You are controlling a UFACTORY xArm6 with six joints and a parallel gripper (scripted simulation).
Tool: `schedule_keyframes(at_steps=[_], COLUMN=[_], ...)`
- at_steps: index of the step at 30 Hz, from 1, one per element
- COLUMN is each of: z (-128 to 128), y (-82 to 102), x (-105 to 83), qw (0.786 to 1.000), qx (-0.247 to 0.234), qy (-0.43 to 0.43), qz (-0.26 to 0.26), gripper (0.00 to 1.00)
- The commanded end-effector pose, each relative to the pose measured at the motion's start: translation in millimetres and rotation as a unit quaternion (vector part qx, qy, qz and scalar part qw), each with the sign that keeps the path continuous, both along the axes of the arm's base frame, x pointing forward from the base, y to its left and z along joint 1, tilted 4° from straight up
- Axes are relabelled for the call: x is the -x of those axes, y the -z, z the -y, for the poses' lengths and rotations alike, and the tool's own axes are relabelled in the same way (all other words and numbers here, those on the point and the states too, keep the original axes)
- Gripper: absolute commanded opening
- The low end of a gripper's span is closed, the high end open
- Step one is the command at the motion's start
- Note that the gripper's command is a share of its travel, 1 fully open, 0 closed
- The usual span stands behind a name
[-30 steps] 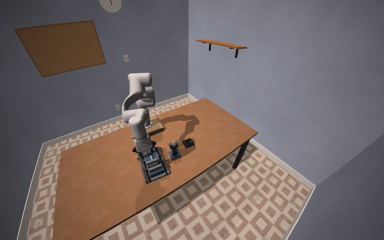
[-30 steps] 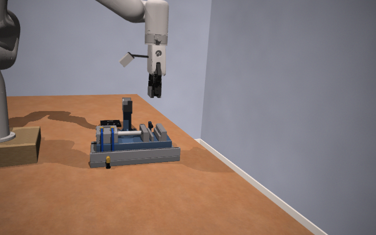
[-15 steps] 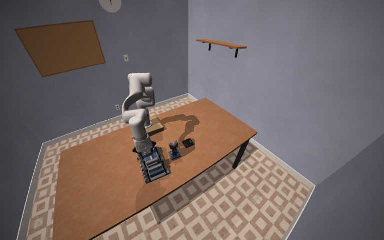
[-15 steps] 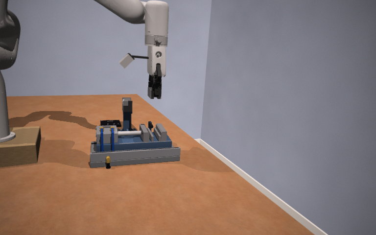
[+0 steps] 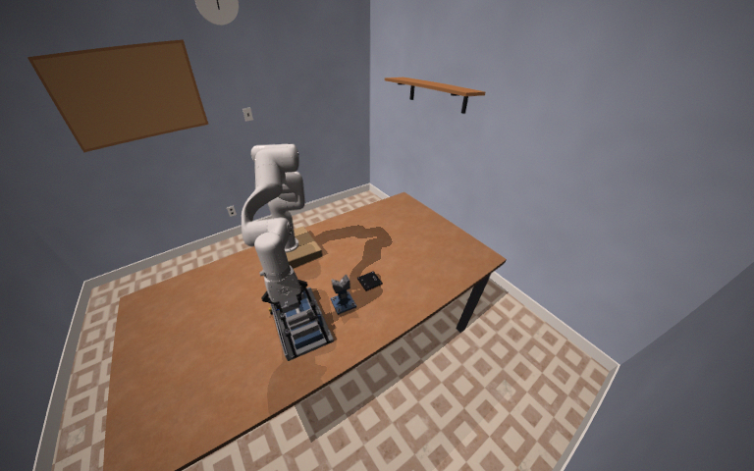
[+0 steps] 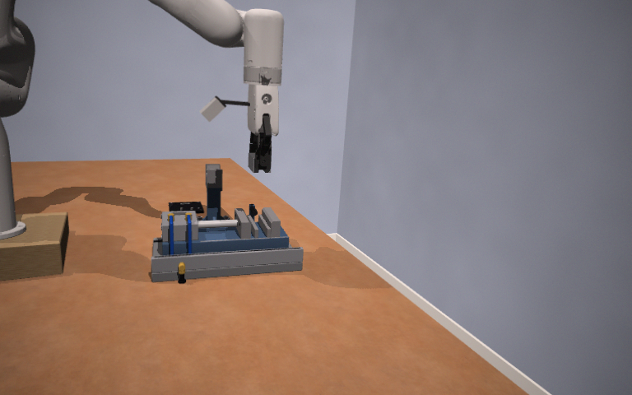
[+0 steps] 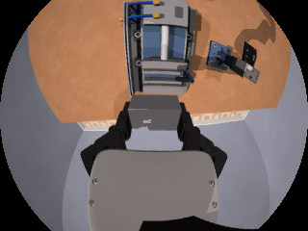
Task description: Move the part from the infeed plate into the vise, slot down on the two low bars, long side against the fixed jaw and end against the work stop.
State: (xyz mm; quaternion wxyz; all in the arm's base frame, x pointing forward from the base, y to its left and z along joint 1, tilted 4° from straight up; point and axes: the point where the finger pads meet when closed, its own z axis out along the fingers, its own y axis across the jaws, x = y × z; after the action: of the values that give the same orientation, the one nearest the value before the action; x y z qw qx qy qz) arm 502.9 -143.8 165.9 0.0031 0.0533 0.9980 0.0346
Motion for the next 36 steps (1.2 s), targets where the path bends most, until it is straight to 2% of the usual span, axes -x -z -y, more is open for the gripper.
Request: schedule_keyframes(at_steps=[1,36], z=[0.1,-3.6], y=[3.2,58.6], x=[-1.5,-4.2], qw=[1.000,1.000], qx=[0.001,0.001], qy=[0.000,0.000], qz=[0.002,0.002], gripper=[0.00,0.00])
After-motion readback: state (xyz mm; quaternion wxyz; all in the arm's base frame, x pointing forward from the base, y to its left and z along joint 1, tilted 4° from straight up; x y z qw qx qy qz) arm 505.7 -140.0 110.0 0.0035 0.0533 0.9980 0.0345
